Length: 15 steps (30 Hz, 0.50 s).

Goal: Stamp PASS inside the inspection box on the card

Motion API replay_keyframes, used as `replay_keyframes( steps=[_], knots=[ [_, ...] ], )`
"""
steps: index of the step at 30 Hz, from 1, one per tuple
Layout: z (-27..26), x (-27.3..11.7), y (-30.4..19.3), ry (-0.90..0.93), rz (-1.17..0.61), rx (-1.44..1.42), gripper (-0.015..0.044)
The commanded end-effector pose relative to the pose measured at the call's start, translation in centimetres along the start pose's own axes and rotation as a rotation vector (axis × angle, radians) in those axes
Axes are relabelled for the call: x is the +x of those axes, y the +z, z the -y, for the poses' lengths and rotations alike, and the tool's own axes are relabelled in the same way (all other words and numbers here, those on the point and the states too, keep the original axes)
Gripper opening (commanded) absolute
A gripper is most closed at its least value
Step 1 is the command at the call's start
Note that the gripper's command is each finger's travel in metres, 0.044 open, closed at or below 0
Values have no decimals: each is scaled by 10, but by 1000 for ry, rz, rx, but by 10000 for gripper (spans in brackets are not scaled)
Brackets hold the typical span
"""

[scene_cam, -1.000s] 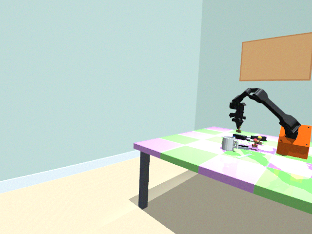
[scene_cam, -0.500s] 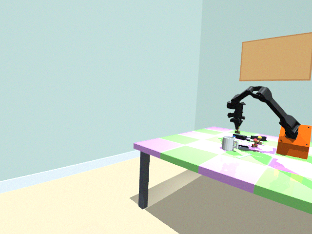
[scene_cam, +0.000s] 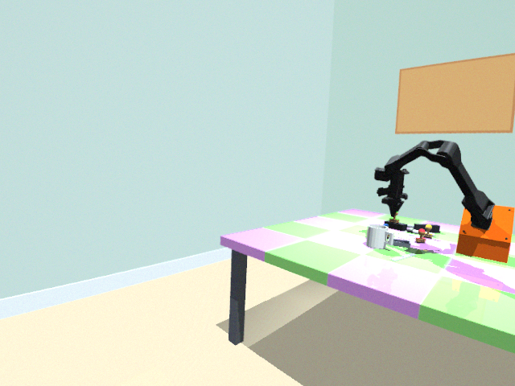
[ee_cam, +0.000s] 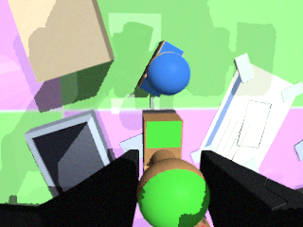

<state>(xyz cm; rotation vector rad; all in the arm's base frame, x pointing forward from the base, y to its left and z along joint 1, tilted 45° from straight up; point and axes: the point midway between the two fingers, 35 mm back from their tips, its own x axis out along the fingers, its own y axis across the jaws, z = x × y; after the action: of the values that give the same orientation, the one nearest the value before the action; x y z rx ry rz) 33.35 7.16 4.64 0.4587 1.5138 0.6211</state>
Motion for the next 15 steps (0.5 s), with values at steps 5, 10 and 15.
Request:
replay_keyframes(
  steps=[5,10,15],
  knots=[
    [-33,-2,-23,10,8,-1,0],
    [-50,-1,-40,16,6,-1,0],
    [-61,0,-52,21,5,-1,0]
  ],
)
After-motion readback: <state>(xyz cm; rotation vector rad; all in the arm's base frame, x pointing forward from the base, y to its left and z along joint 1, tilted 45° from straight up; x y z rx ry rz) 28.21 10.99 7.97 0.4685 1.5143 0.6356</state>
